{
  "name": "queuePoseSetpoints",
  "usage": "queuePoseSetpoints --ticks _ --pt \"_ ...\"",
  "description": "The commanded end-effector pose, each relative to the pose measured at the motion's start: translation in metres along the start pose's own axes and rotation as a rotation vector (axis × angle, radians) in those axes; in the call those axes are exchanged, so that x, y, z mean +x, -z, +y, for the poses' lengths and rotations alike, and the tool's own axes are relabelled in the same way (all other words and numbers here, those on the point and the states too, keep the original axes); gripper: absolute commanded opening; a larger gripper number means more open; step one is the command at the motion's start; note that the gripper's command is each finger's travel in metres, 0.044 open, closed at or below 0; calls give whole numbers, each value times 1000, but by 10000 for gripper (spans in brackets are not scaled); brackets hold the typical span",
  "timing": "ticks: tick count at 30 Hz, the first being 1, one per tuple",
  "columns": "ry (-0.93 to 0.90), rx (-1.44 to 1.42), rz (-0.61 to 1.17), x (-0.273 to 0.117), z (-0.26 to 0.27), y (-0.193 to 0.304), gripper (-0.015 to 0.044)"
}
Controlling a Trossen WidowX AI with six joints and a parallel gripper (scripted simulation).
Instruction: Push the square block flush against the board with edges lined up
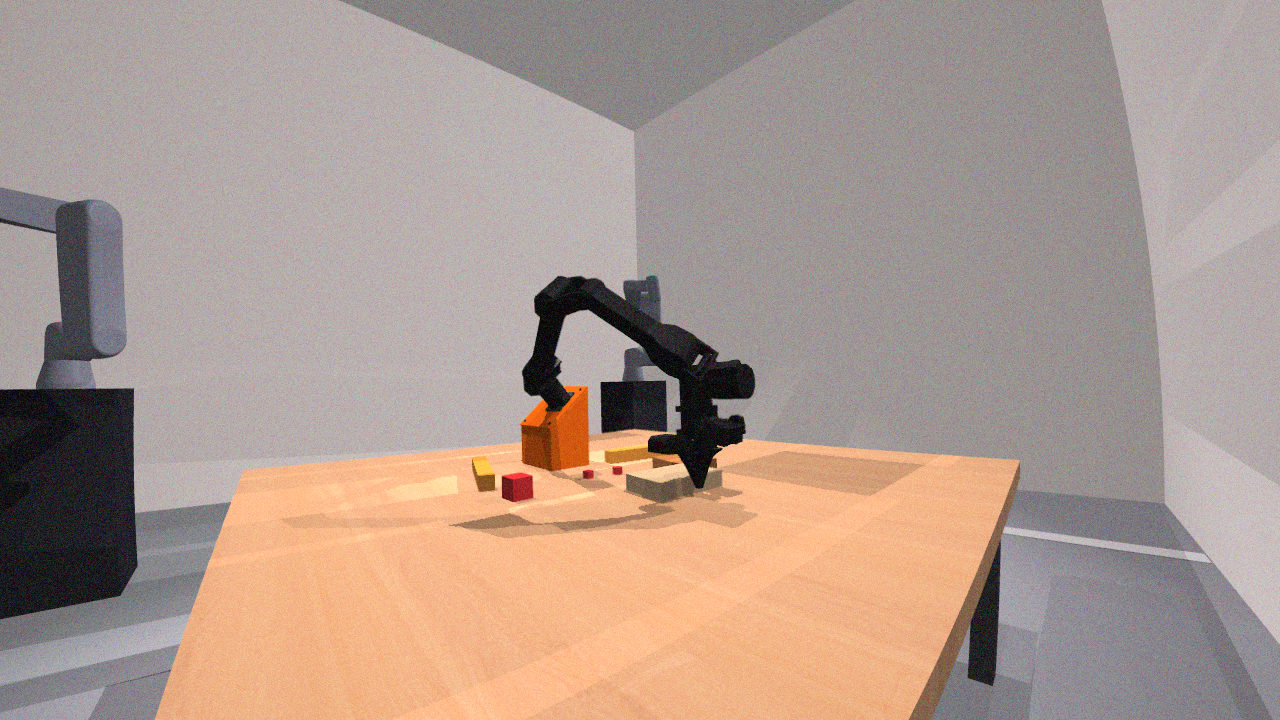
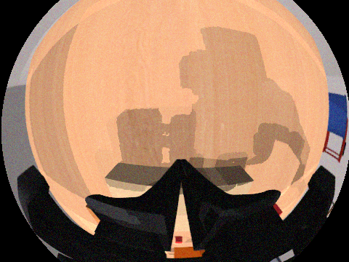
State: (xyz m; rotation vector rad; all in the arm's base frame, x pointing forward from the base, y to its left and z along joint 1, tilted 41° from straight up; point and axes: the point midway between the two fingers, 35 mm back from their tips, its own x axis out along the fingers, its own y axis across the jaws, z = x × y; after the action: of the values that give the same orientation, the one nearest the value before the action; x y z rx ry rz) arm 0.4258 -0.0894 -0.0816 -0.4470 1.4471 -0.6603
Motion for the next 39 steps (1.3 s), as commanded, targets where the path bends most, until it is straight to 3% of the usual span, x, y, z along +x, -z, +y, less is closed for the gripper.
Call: queuePoseSetpoints --ticks 1,39 --pt "2 -6 18 5 1 9 0" --pt "2 -7 19 5 1 37 0"
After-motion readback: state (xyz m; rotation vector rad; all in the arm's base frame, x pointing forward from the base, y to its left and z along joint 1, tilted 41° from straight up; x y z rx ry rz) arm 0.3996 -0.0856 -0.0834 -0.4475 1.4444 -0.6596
